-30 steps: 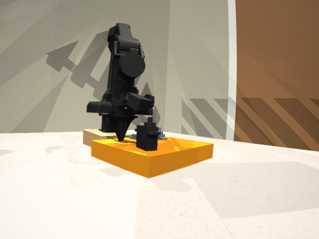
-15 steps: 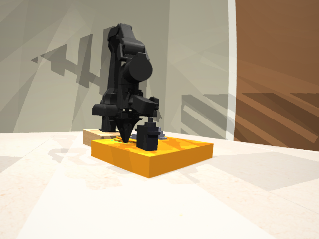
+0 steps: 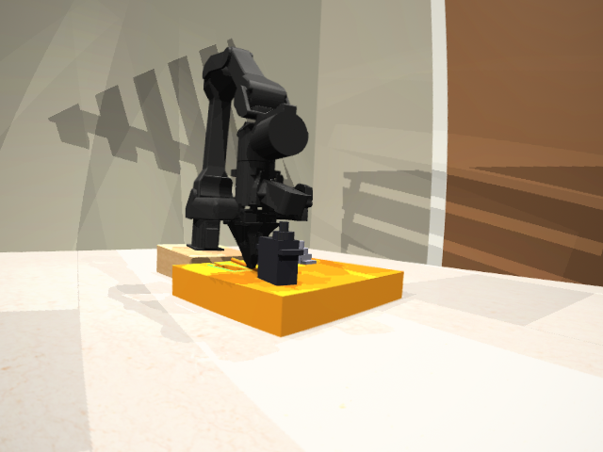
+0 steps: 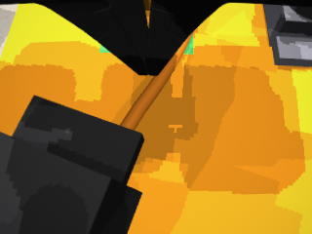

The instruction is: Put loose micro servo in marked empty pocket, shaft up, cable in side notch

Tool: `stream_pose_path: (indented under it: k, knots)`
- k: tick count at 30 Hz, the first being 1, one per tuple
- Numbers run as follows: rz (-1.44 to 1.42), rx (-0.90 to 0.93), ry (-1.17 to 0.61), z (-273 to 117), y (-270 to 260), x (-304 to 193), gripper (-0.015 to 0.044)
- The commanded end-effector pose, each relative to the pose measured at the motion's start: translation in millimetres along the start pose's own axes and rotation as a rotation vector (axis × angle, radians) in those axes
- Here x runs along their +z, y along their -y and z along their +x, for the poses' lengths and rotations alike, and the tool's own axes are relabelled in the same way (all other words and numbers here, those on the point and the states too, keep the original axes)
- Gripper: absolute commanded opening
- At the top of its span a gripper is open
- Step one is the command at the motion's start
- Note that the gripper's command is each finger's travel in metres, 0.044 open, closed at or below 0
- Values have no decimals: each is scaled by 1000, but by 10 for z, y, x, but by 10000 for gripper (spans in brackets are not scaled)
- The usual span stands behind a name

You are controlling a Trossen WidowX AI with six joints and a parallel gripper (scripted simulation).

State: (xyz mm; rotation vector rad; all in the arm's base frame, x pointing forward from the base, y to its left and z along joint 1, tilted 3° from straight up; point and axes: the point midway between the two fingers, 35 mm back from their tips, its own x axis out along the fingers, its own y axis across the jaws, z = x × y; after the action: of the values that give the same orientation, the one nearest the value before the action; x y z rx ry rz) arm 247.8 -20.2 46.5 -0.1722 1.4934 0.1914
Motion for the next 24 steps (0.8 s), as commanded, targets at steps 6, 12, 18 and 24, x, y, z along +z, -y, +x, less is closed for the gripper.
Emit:
stream_pose_path:
  k: [6, 12, 18, 24]
  knots:
    - [0, 3, -6, 15, -155, -22, 0]
    - [0, 3, -6, 15, -252, -28, 0]
    - [0, 4, -6, 15, -348, -38, 0]
    - [0, 5, -6, 16, -443, -52, 0]
